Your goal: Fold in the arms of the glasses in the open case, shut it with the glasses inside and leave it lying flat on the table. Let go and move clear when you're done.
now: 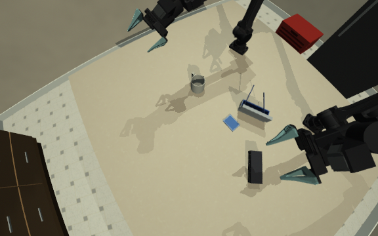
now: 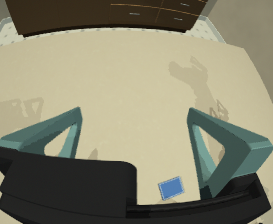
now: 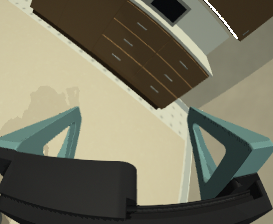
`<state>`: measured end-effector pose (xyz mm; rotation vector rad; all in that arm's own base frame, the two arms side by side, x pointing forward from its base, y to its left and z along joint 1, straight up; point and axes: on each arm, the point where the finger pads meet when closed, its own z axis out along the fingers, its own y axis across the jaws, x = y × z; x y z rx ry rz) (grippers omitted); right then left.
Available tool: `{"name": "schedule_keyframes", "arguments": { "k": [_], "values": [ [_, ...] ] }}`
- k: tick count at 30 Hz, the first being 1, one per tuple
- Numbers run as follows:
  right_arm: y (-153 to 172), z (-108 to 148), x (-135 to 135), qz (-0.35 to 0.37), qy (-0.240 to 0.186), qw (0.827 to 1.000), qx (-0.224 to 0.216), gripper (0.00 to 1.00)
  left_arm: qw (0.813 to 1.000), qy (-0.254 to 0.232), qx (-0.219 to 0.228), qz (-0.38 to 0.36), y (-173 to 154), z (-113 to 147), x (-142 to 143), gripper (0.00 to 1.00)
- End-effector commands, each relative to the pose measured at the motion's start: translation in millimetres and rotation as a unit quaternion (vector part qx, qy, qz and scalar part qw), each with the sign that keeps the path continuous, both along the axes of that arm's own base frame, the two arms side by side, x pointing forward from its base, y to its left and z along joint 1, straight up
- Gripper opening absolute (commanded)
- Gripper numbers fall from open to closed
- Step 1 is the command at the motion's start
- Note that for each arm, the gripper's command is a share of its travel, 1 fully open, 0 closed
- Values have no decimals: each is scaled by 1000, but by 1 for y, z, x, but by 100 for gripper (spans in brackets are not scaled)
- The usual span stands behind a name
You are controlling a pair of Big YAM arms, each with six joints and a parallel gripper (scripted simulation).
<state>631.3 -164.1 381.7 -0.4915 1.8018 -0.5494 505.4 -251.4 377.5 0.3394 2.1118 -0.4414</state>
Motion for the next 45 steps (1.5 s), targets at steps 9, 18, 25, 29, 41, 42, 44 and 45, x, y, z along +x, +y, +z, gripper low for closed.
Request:
{"name": "schedule_keyframes", "arguments": {
  "k": [9, 18, 25, 29, 41, 42, 44, 45],
  "values": [
    [62, 54, -24, -5, -70, 991, 110, 100, 992, -108, -5, 63, 78, 47, 27, 100],
    [114, 92, -62, 5, -117, 972, 205, 100, 971, -199, 5, 132, 157, 88, 29, 100],
    [135, 98, -78, 5, -131, 957, 260, 100, 956, -243, 14, 164, 193, 106, 28, 100],
    [152, 111, -96, 15, -144, 946, 289, 100, 943, -267, 22, 196, 223, 114, 20, 100],
    [168, 119, -112, 22, -155, 934, 322, 100, 927, -298, 33, 225, 254, 125, 12, 100],
    [163, 107, -107, 11, -141, 936, 321, 100, 927, -298, 33, 225, 254, 129, 16, 100],
    [156, 98, -105, 4, -132, 940, 313, 100, 933, -280, 31, 225, 252, 111, 19, 100],
    [160, 102, -106, 10, -133, 943, 305, 100, 930, -283, 24, 233, 258, 124, 18, 100]
  ]
}}
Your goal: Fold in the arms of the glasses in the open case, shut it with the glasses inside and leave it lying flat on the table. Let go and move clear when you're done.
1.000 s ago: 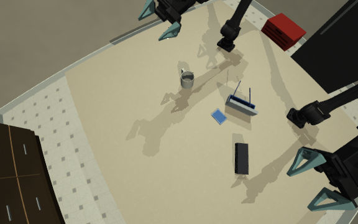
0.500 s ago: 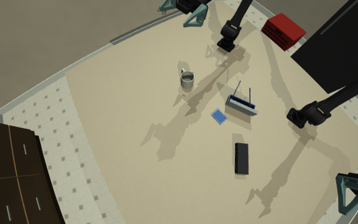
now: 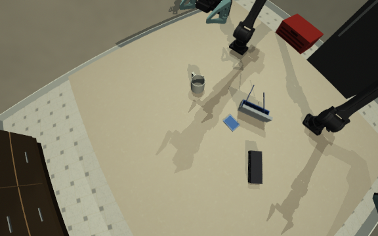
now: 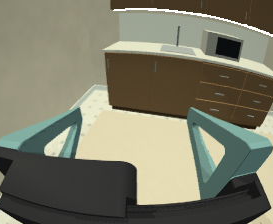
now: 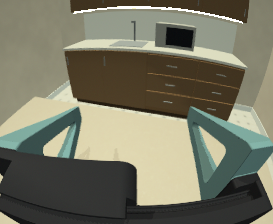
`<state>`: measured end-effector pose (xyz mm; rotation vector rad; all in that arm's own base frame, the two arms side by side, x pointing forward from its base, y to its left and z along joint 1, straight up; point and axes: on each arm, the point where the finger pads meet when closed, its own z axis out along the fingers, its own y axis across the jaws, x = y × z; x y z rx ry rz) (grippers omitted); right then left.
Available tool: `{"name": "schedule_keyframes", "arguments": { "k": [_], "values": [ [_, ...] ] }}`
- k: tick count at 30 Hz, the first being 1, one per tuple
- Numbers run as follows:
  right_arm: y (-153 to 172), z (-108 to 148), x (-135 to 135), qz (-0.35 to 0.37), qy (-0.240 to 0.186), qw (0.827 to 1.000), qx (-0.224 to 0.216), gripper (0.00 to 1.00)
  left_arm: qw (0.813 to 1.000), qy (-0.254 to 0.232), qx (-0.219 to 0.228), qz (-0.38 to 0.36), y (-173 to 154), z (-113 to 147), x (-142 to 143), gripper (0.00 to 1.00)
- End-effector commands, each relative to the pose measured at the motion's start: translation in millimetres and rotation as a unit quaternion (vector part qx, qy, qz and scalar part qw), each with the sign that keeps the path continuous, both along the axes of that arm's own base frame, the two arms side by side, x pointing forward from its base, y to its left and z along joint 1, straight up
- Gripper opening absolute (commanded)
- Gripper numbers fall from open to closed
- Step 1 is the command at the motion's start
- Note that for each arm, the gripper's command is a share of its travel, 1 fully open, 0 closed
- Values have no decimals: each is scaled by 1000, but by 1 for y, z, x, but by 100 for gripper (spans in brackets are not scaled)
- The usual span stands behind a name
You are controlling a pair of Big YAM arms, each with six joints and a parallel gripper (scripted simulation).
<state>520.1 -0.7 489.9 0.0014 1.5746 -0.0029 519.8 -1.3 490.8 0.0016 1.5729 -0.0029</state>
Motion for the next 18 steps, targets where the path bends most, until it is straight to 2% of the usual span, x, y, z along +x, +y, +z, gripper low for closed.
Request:
{"name": "schedule_keyframes", "arguments": {
  "k": [1, 3, 6, 11, 13, 14, 15, 17, 18],
  "values": [
    [6, 12, 0, 7, -6, 1000, -8, 96, 1000, -23, -6, 10, 9, 30, -7, 100],
    [5, 24, -3, 7, -21, 1000, -7, 96, 1000, -23, -5, 10, 9, 31, -7, 100],
    [4, 28, -2, 6, -25, 1000, -6, 96, 1000, -14, -3, 5, 4, 24, -1, 100],
    [2, 41, -5, 4, -37, 999, 3, 96, 1000, -20, 0, -2, -4, 28, 1, 100],
    [2, 41, -5, 4, -37, 999, 3, 96, 1000, -20, 0, -2, -4, 28, 1, 100],
    [1, 33, -3, 3, -29, 1000, 1, 96, 1000, -22, 0, 1, -1, 27, -1, 100],
    [1, 44, -5, 3, -40, 999, 4, 96, 1000, -20, 1, -3, -5, 28, 1, 100],
    [1, 49, -6, 3, -44, 999, 4, 96, 1000, -21, 3, -3, -5, 28, 2, 100],
    [11, -18, 9, 14, 24, 1000, -13, 96, 1000, -21, 3, -3, -5, 28, 2, 100]
  ]
}}
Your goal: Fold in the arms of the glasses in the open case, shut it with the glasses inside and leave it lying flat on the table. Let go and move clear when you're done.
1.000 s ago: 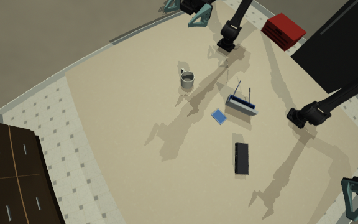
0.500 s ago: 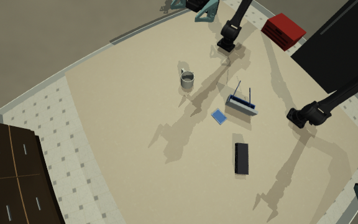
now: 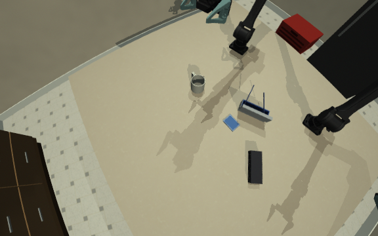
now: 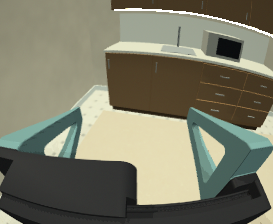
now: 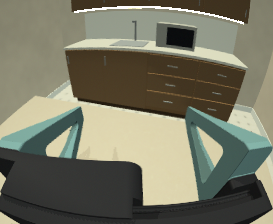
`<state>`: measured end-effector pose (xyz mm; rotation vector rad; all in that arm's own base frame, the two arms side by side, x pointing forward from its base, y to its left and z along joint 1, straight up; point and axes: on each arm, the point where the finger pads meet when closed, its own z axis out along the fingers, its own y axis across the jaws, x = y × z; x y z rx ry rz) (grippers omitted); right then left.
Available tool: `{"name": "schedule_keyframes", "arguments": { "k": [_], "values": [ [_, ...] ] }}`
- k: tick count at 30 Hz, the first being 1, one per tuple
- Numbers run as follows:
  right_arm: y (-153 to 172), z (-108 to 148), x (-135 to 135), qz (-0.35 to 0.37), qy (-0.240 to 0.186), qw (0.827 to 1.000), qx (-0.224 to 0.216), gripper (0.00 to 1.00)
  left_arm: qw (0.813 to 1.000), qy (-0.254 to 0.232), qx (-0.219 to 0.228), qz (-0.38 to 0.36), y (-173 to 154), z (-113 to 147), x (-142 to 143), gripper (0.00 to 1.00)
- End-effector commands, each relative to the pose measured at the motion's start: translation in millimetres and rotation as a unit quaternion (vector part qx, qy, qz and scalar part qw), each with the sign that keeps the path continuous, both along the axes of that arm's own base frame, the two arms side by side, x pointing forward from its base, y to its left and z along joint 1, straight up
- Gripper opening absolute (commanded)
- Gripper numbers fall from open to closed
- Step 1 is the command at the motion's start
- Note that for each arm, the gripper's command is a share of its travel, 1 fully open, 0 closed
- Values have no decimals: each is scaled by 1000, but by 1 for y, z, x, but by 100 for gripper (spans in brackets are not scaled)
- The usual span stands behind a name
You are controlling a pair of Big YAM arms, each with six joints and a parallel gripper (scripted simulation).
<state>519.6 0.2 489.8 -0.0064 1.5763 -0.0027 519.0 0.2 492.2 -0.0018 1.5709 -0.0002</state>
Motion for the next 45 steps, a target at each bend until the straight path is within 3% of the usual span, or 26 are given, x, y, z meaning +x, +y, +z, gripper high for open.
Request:
{"name": "schedule_keyframes", "arguments": {
  "k": [1, 5, 7, 10, 12, 19, 27, 29, 44, 45],
  "values": [
    [11, -21, 11, 15, 27, 999, -21, 96, 1000, -20, 3, -4, -5, 27, 3, 100],
    [23, -41, 21, 39, 58, 995, -74, 96, 1000, -20, 3, -3, -4, 27, 3, 100],
    [31, -21, 26, 54, 49, 992, -105, 96, 1000, -20, 3, -3, -4, 27, 3, 100],
    [43, -44, 32, 81, 78, 984, -139, 96, 1000, -20, 3, -3, -4, 27, 3, 100],
    [43, -44, 32, 81, 78, 984, -139, 96, 1000, -20, 3, -3, -4, 27, 3, 100],
    [71, -103, 41, 153, 141, 956, -208, 96, 1000, -20, 3, -3, -4, 27, 3, 100],
    [103, -170, 41, 245, 200, 907, -277, 96, 1000, -20, 3, -3, -4, 27, 3, 100],
    [103, -170, 41, 245, 200, 907, -277, 96, 1000, -20, 3, -3, -4, 27, 3, 100],
    [157, -281, 10, 429, 262, 786, -360, 96, 1000, -20, 3, -3, -4, 27, 3, 100],
    [157, -281, 10, 429, 262, 786, -360, 96, 1000, -20, 3, -3, -4, 27, 3, 100]
  ]
}}
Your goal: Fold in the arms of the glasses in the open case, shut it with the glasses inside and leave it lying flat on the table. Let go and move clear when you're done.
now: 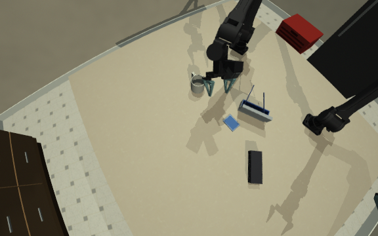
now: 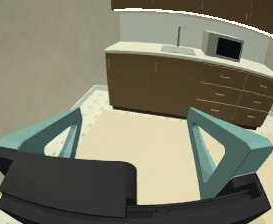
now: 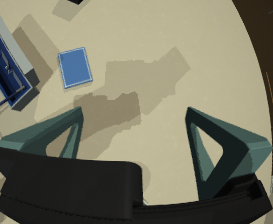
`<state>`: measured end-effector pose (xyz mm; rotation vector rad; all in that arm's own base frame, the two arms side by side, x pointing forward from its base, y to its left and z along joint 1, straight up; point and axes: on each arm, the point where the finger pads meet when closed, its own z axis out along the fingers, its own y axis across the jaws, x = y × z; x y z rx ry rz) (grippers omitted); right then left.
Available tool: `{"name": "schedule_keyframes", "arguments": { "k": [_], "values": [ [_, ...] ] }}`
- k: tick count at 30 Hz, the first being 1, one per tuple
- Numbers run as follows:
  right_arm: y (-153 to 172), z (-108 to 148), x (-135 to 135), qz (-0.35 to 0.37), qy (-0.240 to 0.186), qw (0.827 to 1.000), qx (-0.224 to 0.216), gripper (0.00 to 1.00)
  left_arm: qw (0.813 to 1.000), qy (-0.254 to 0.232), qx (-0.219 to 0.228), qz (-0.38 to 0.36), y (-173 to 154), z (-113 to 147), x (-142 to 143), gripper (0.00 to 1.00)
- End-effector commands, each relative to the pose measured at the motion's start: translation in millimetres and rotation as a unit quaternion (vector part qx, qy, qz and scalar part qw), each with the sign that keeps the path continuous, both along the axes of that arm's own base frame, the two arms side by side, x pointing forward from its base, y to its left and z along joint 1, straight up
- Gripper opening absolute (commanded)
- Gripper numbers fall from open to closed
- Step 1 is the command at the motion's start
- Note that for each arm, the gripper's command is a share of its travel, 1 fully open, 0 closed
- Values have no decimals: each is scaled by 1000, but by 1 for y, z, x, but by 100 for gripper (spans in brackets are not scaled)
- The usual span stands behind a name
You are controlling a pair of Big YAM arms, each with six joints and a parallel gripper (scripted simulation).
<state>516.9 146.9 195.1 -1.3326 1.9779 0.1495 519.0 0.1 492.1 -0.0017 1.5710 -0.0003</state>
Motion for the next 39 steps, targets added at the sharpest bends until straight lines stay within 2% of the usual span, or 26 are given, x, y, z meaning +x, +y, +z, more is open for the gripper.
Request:
{"name": "schedule_keyframes", "arguments": {
  "k": [1, 11, 16, 19, 27, 35, 38, 39],
  "values": [
    [10, 13, 13, 43, -20, 999, -22, 96, 1000, -20, 3, -3, -4, 27, 3, 100],
    [41, -48, -25, 180, 43, 982, -37, 96, 1000, -20, 3, -3, -4, 27, 3, 100],
    [55, -72, -45, 245, 70, 966, -35, 96, 1000, -20, 3, -3, -4, 27, 3, 100],
    [53, -77, -49, 254, 75, 964, -33, 96, 1000, -20, 3, -3, -4, 27, 3, 100],
    [76, -110, -87, 353, 113, 928, -13, 96, 1000, -20, 3, -3, -4, 27, 3, 100],
    [83, -116, -99, 378, 128, 917, 5, 96, 1000, -20, 3, -3, -4, 27, 3, 100],
    [76, -97, -91, 362, 108, 926, 8, 96, 1000, -20, 3, -3, -4, 27, 3, 100],
    [83, -112, -94, 360, 127, 924, 10, 96, 1000, -20, 3, -3, -4, 27, 3, 100]
  ]
}}
